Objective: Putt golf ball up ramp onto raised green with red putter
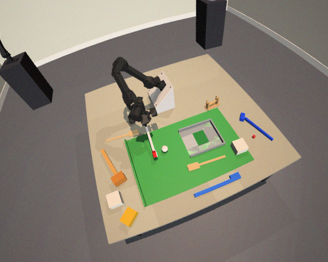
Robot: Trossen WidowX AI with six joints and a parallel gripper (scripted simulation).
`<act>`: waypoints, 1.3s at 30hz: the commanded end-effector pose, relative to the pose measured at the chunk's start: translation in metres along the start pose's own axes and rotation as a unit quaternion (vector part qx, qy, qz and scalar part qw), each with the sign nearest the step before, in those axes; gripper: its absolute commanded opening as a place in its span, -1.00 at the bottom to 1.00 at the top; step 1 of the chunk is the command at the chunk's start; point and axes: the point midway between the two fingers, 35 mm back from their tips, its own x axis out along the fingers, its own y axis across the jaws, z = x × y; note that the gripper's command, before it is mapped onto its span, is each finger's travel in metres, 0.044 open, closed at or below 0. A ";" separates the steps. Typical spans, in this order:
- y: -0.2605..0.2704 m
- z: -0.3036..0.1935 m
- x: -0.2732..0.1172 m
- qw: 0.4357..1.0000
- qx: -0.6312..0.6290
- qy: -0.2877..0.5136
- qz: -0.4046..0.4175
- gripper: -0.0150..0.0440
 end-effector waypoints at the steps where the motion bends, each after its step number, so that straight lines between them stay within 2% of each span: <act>1: 0.000 0.000 0.000 1.000 0.000 0.000 0.000 -0.49; 11: -0.002 0.000 0.000 1.000 0.000 0.000 0.000 -0.49; 19: -0.029 0.002 0.002 1.000 -0.003 -0.005 0.002 -0.49; 29: -0.026 0.000 0.003 1.000 -0.004 -0.001 0.003 -0.49; 31: -0.017 0.003 0.004 1.000 -0.004 -0.001 0.006 -0.49; 39: 0.084 0.007 0.004 1.000 -0.003 -0.001 0.013 -0.49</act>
